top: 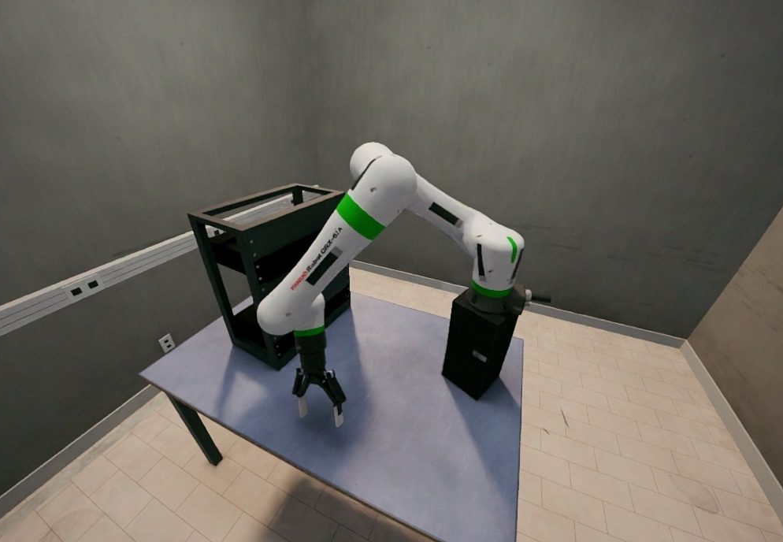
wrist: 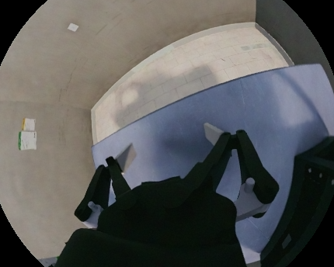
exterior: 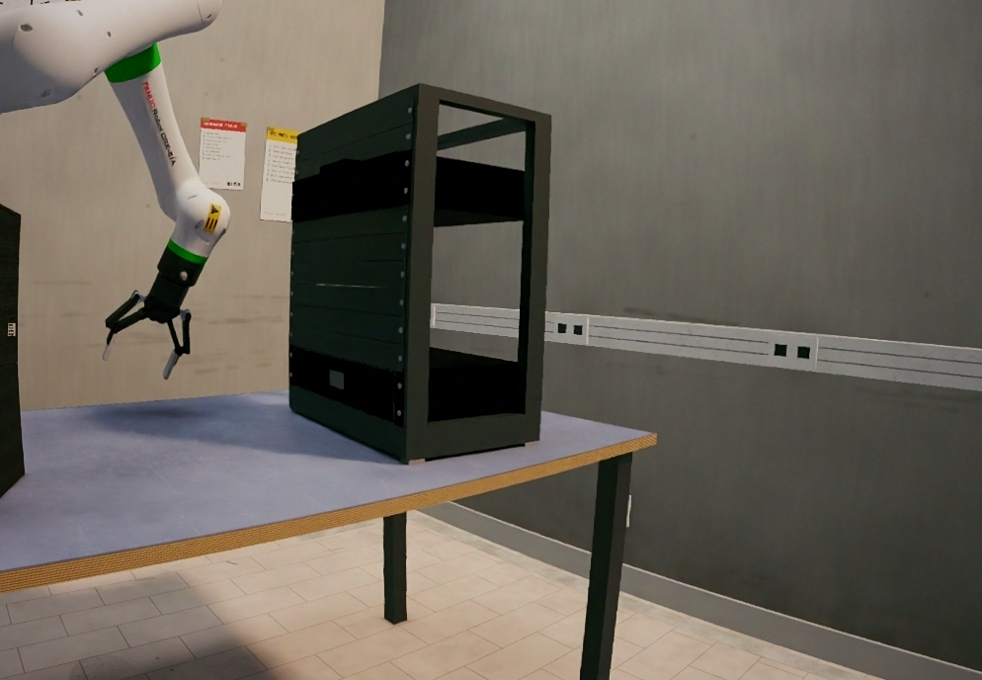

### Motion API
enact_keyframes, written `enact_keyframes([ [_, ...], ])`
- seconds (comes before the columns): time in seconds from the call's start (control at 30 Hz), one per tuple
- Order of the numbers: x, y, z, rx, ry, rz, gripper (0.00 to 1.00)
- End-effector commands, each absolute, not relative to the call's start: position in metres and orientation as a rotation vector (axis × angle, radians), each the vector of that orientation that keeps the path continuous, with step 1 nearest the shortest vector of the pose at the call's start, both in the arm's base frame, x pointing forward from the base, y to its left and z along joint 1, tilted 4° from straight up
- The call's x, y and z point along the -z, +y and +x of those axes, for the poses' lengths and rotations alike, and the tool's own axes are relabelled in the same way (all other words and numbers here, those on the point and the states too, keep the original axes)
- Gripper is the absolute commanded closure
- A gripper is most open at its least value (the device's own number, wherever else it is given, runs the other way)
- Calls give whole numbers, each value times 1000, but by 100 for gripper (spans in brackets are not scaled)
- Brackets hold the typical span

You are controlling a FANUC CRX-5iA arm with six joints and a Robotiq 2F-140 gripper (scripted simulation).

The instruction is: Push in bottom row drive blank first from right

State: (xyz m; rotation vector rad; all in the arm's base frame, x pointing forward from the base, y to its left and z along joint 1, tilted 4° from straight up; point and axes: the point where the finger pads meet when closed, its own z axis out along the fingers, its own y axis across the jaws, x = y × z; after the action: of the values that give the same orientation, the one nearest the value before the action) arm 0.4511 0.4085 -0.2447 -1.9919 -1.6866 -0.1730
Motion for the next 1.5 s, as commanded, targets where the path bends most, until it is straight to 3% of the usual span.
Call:
enact_keyframes([
  [0.0,244,409,452,175,-1687,-1992,0],
  [1.47,243,373,424,121,-1475,-2036,0],
])
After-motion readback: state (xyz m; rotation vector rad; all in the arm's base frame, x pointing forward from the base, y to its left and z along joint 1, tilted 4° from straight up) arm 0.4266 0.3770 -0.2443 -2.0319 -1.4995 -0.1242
